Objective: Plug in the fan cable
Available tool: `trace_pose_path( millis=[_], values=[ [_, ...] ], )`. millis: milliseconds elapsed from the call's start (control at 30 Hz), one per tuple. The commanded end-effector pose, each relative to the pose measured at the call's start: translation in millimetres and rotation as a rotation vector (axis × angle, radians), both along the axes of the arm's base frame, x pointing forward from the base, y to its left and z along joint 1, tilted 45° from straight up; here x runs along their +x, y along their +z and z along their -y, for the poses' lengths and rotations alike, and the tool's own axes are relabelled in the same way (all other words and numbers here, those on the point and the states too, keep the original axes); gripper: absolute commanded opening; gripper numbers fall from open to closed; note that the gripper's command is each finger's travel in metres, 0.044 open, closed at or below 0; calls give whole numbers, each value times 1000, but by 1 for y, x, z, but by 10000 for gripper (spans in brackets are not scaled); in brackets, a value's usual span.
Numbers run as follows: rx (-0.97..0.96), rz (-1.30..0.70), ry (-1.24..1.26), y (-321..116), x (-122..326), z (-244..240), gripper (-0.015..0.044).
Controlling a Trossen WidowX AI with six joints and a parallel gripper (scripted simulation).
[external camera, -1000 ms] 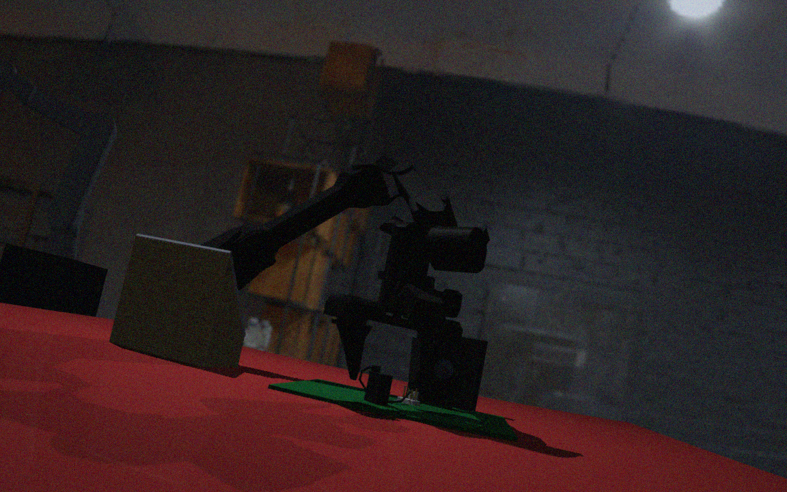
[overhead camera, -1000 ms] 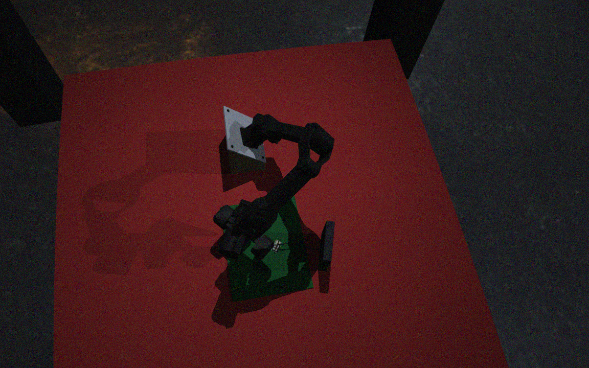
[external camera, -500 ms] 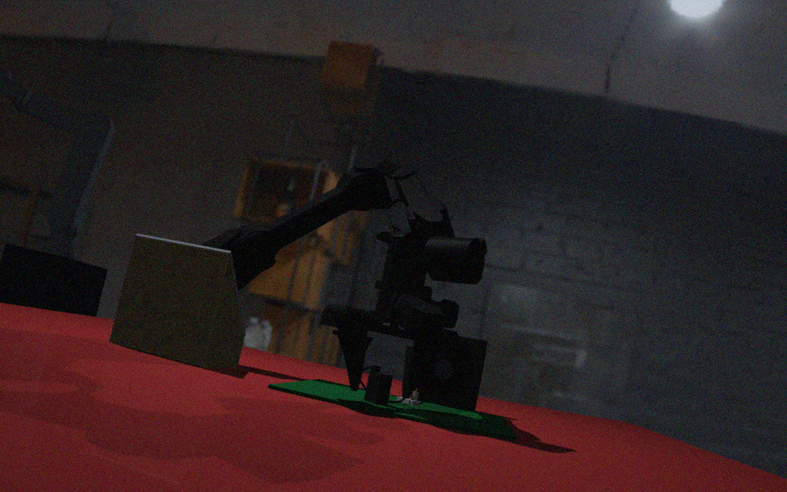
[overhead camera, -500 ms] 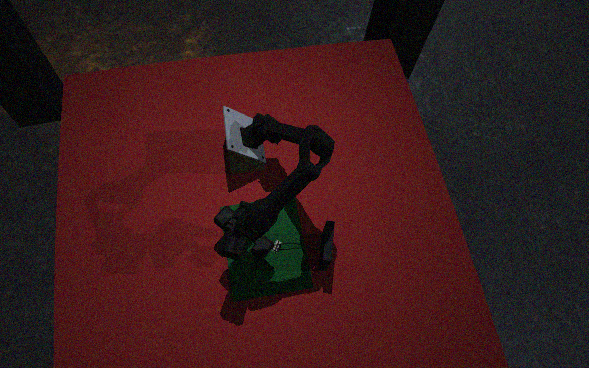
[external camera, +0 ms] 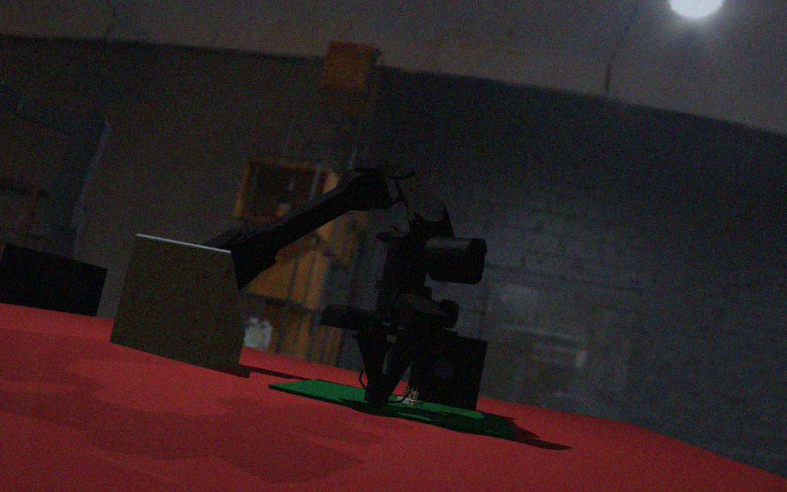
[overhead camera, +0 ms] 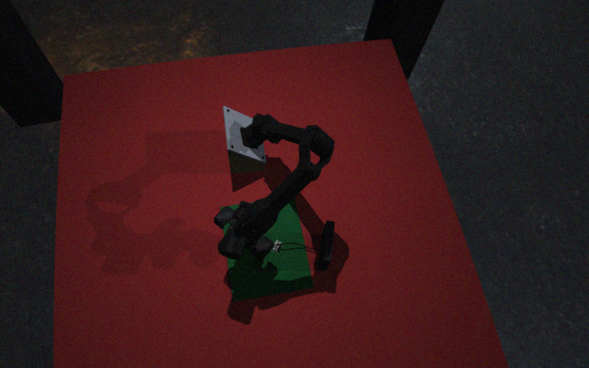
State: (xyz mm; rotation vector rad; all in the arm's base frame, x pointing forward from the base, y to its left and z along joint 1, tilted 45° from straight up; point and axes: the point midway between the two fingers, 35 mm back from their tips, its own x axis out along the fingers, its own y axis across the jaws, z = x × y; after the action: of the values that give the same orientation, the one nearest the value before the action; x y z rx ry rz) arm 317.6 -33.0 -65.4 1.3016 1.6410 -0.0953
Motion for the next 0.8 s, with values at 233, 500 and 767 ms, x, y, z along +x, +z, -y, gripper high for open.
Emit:
trace_pose_path(
  millis=[233, 500, 767],
  values=[
    [4, -4, -6, 36, -4, 35, 0],
    [-8, 77, 77, 68, 16, 3, 0],
    [-9, 160, 163, 102, 28, -33, 0]
  ],
)
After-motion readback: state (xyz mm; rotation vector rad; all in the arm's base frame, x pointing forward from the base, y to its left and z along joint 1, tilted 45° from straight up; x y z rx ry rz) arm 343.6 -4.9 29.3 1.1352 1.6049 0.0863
